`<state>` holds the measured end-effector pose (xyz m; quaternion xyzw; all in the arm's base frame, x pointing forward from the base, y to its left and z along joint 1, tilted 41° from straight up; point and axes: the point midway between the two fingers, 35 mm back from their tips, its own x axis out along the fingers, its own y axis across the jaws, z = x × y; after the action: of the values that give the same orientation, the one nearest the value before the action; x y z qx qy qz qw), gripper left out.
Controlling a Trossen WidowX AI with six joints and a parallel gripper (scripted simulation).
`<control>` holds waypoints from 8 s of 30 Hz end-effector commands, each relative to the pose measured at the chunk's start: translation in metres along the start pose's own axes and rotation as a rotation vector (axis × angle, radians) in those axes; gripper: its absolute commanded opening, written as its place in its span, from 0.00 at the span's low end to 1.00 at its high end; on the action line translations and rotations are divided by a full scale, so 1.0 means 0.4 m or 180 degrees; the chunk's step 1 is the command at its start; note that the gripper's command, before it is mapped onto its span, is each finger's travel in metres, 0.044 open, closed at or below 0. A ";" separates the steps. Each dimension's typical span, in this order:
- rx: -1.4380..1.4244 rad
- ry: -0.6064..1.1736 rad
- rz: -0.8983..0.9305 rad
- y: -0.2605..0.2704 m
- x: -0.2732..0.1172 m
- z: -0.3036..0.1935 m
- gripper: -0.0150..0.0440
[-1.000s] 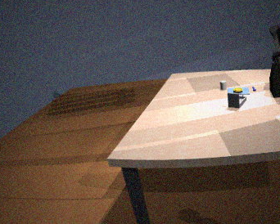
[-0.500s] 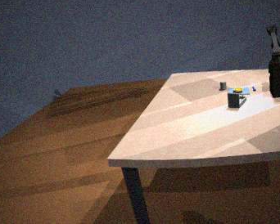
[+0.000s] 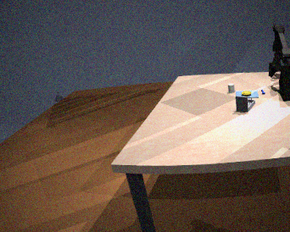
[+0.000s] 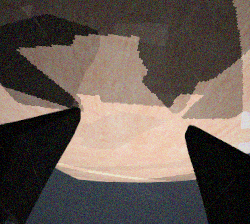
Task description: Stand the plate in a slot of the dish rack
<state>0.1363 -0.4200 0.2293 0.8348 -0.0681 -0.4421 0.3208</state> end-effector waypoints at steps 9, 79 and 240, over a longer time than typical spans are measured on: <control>-0.0925 -0.0018 -0.0345 -0.076 0.114 -0.125 0.93; -0.7344 -0.0052 -0.2246 -0.774 0.349 -0.541 0.93; -1.3181 0.2303 -0.3940 -1.135 0.062 -0.730 0.25</control>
<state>0.3052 0.0630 0.0638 0.6372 -0.6251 -0.2070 -0.4004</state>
